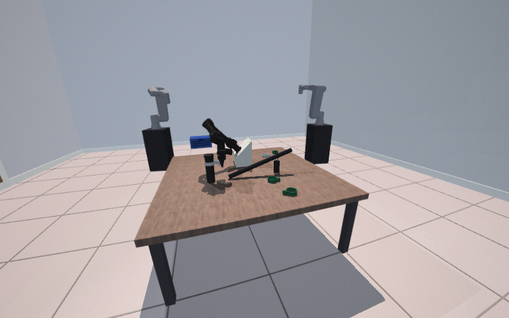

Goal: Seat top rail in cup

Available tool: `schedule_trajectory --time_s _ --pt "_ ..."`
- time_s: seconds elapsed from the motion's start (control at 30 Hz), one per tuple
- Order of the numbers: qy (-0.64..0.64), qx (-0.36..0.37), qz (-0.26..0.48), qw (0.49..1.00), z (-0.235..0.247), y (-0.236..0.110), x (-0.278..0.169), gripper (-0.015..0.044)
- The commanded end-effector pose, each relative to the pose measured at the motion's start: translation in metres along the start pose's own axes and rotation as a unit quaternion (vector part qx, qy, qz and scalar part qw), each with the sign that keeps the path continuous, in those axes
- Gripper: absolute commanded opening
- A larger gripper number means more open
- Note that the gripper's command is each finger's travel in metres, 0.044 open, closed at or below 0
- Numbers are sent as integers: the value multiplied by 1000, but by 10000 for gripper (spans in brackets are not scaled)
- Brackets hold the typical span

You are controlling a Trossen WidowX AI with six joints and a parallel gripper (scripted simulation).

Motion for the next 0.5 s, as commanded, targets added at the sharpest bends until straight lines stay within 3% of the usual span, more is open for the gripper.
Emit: schedule_trajectory --time_s 0.0,0.47 --pt "-24 2 -16 1000 5 -4 0 0" --pt "-31 2 -20 999 6 -4 -1 0"
Point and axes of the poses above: the point midway between the two fingers, 35 mm back from their tips, its own y axis out along the fingers, its own z axis across the jaws, x = y × z, the point moved 5 cm from there along -y, back along the fingers, and after that the axes turned 8 degrees about y, right-handed, at the moved point
